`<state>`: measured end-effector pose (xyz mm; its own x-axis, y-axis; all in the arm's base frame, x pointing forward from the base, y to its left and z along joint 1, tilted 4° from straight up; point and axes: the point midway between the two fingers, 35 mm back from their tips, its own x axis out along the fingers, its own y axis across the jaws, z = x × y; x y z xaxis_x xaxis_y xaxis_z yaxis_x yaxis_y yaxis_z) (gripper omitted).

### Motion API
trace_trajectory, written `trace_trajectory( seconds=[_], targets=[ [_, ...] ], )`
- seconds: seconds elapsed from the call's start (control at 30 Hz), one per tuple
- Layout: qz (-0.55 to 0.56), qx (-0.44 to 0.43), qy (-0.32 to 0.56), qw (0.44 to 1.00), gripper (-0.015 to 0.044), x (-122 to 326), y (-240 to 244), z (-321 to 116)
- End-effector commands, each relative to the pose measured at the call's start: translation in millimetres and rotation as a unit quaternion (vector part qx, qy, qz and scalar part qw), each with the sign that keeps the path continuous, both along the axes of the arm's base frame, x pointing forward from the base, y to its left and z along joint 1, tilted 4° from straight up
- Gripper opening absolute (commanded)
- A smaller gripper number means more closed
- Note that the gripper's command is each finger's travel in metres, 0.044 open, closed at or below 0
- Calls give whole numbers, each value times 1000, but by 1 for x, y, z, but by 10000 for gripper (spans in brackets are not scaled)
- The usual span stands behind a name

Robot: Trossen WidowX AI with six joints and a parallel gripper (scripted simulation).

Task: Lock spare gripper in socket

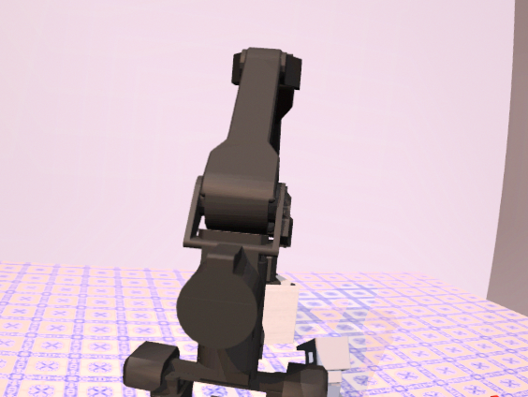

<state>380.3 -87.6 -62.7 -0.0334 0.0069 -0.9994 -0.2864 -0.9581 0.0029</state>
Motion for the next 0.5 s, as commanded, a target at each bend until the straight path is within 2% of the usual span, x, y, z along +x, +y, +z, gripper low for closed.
trace_trajectory(
  seconds=[0.0, 0.07, 0.47],
  targets=[
    [0, 0, -1, 1000, 394, 0, 0, 1],
    [0, 0, -1, 1000, 440, 0, 0, 1],
    [0, 3, 12, 1000, 440, -6, 2, 24]
  ],
)
